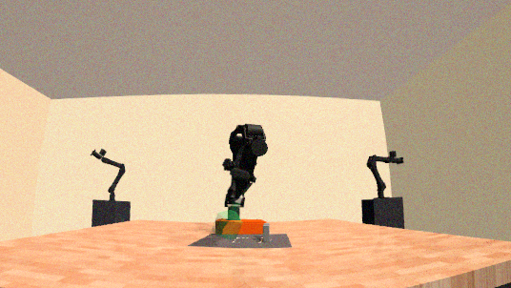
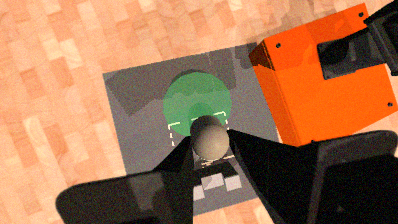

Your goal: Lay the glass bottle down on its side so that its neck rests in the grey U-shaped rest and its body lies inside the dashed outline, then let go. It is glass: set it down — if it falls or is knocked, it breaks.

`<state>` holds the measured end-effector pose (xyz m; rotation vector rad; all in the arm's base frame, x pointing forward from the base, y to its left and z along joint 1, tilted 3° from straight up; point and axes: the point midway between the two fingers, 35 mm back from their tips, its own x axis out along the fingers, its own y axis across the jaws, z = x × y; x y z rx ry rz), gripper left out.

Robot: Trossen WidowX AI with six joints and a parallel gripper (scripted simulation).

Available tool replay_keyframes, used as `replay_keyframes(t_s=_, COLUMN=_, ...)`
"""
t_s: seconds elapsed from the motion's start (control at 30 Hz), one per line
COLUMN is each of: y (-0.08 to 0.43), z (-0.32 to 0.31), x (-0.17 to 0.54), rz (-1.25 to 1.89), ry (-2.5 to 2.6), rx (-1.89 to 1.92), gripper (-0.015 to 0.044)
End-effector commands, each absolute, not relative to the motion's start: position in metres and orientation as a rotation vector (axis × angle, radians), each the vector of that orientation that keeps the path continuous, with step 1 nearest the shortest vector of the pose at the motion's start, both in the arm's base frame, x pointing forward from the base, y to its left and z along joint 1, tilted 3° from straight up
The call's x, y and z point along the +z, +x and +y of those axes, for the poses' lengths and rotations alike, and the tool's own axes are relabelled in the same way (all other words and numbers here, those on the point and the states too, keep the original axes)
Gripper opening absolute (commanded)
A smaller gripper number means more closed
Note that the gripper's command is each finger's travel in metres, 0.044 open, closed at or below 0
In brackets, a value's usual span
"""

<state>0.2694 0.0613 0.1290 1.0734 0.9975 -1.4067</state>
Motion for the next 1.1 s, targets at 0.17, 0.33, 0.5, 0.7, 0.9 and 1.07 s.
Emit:
replay_keyframes(t_s=0.17, y=0.270, z=0.074, x=0.128, rz=0.996, ry=1.073, rx=-1.407, gripper=0.0130)
replay_keyframes(t_s=0.33, y=0.270, z=0.077, x=0.127, rz=0.986, ry=1.066, rx=-1.413, gripper=0.0130)
replay_keyframes(t_s=0.5, y=0.270, z=0.080, x=0.127, rz=0.976, ry=1.060, rx=-1.418, gripper=0.0130)
replay_keyframes(t_s=0.7, y=0.270, z=0.084, x=0.126, rz=0.964, ry=1.052, rx=-1.424, gripper=0.0130)
replay_keyframes(t_s=0.9, y=0.270, z=0.088, x=0.125, rz=0.952, ry=1.044, rx=-1.430, gripper=0.0130)
replay_keyframes(t_s=1.07, y=0.270, z=0.091, x=0.124, rz=0.942, ry=1.038, rx=-1.435, gripper=0.0130)
